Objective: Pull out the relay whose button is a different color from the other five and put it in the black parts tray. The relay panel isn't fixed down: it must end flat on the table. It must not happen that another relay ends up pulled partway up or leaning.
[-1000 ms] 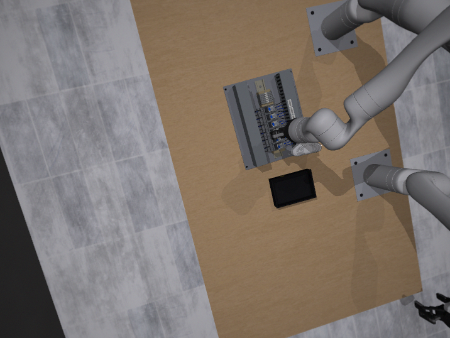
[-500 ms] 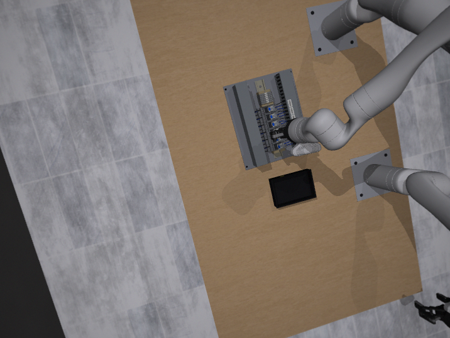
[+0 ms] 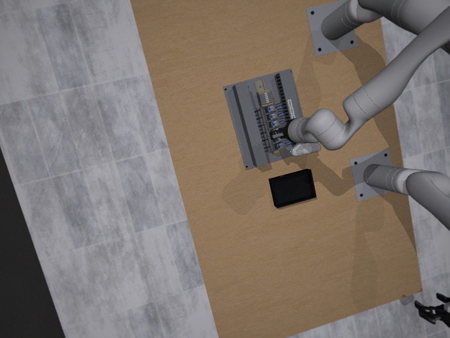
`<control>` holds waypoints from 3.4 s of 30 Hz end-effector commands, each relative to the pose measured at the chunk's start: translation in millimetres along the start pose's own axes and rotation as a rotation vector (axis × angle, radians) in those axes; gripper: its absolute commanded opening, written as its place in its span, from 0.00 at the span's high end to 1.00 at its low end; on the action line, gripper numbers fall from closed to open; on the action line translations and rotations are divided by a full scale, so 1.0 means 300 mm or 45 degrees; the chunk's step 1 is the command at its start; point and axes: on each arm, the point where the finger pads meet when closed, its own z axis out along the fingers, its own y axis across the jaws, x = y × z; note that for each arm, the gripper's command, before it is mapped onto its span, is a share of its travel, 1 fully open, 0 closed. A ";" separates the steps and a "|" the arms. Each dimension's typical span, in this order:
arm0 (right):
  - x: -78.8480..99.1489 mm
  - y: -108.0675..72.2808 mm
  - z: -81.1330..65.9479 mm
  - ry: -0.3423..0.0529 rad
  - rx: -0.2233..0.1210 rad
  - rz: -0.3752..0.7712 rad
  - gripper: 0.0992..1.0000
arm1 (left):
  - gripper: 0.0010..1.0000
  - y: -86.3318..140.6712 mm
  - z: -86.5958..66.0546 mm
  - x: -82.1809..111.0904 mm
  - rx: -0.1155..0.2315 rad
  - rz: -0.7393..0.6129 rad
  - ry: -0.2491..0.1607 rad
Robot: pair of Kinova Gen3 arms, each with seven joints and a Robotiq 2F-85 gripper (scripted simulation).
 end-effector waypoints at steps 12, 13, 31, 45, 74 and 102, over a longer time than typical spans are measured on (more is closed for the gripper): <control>0.001 0.001 -0.003 0.002 -0.002 0.000 0.39 | 0.00 0.000 -0.003 -0.001 0.000 0.000 -0.002; 0.001 0.001 -0.003 0.002 -0.002 0.000 0.39 | 0.00 0.000 -0.003 -0.001 0.000 0.000 -0.002; 0.001 0.001 0.020 0.002 -0.002 0.000 0.39 | 0.00 0.000 -0.003 -0.001 0.000 0.000 -0.002; 0.001 0.001 0.127 0.002 -0.002 0.000 0.39 | 0.00 0.000 -0.003 -0.001 0.000 0.000 -0.002; 0.001 0.001 0.144 0.002 -0.002 0.000 0.39 | 0.00 0.000 -0.003 -0.001 0.000 0.000 -0.002; 0.002 0.001 0.154 0.002 -0.002 0.000 0.39 | 0.00 0.000 -0.003 -0.001 0.000 0.000 -0.002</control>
